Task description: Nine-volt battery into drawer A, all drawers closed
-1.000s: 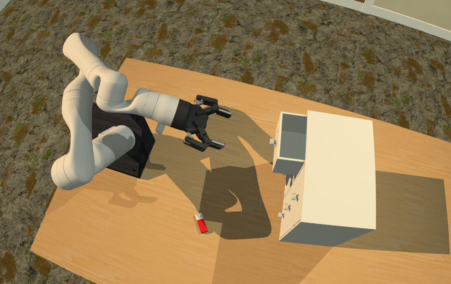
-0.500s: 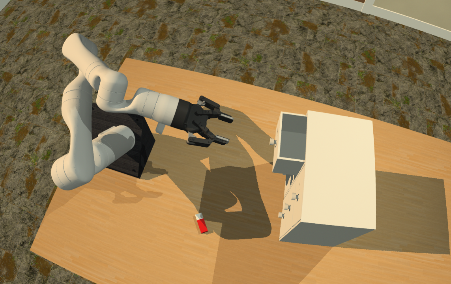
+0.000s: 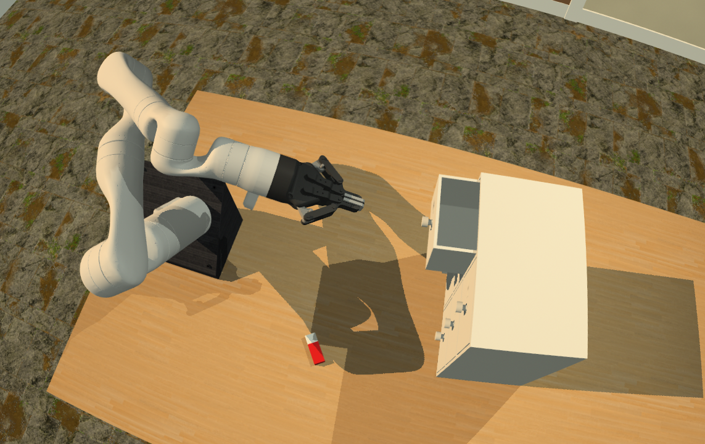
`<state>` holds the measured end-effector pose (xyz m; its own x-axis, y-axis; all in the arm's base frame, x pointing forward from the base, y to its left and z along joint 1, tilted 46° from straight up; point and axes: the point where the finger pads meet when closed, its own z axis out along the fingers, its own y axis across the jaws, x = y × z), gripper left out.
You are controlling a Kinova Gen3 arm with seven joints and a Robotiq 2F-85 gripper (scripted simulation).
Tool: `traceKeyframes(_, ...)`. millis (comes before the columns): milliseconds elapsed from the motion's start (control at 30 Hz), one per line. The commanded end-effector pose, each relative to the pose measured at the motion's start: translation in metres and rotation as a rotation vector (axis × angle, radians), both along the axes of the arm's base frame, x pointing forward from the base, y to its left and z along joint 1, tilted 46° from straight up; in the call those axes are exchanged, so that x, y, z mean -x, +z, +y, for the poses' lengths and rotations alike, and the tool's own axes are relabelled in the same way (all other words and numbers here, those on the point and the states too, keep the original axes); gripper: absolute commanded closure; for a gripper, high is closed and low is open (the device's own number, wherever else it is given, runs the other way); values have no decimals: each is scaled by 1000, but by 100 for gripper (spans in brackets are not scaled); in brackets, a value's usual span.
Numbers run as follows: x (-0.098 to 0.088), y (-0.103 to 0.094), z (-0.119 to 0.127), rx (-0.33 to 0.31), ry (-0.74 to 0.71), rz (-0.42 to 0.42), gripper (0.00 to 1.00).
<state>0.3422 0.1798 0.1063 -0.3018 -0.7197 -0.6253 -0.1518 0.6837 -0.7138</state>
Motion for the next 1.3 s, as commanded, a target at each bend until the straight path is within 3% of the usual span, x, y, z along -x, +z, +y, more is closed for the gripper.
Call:
traceKeyframes(0,-1,0,0,0,1,-1,100)
traceKeyframes(267,-11,-3,-1,8,1,-4,100)
traceKeyframes(533,-41,-12,-5,8,2,-5,100)
traceKeyframes(1267,-64,-18,-7,-3,26,6,100)
